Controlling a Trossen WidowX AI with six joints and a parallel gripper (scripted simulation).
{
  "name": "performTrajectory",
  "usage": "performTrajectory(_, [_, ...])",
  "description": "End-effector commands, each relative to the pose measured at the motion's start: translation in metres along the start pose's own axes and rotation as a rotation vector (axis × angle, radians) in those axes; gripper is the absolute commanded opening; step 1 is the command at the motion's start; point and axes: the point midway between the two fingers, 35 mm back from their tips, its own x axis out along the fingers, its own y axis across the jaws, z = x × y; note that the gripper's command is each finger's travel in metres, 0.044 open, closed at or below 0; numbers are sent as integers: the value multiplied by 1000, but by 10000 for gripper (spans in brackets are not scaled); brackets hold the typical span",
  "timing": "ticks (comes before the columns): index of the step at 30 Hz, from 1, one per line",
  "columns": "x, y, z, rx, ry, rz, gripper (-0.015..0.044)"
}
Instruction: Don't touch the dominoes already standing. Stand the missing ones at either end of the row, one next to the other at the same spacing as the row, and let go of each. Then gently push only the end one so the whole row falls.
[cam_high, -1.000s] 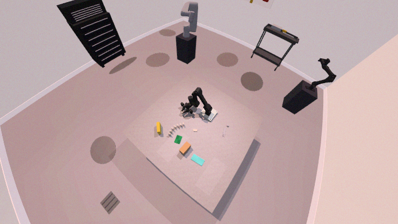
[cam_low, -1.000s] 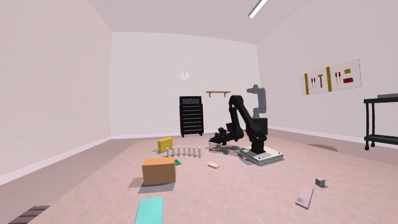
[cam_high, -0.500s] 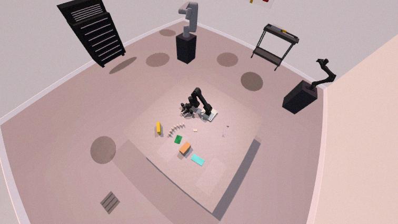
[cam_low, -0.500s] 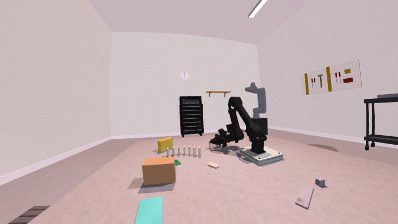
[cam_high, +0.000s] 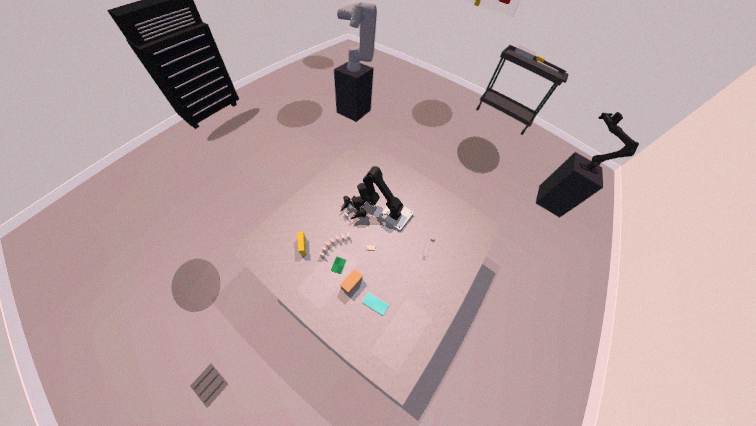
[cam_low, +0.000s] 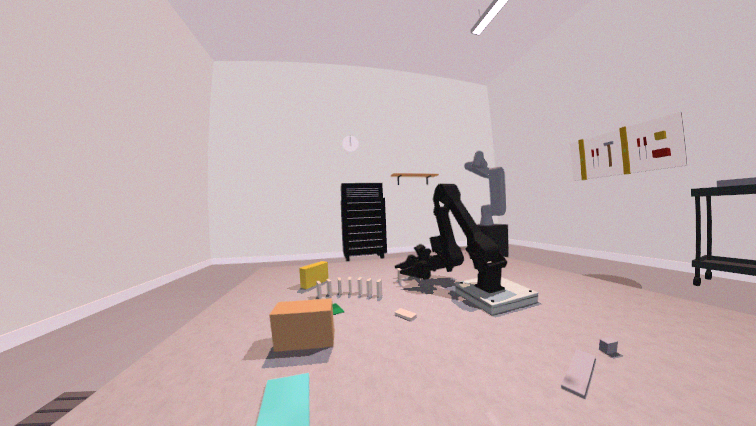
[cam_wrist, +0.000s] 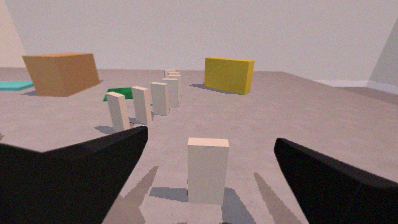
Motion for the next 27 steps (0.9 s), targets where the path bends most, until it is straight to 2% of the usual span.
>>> performTrajectory(1, [-1,-1,10,1,0,-3,440])
performTrajectory(7, [-4,2,48,-2,0,0,440])
performTrajectory(12, [8,-13,47,40,40,-27,440])
performTrajectory(20, [60,-62,33,170,393,-162,440])
performTrajectory(27, [69,-52,38,150,843,-186,440])
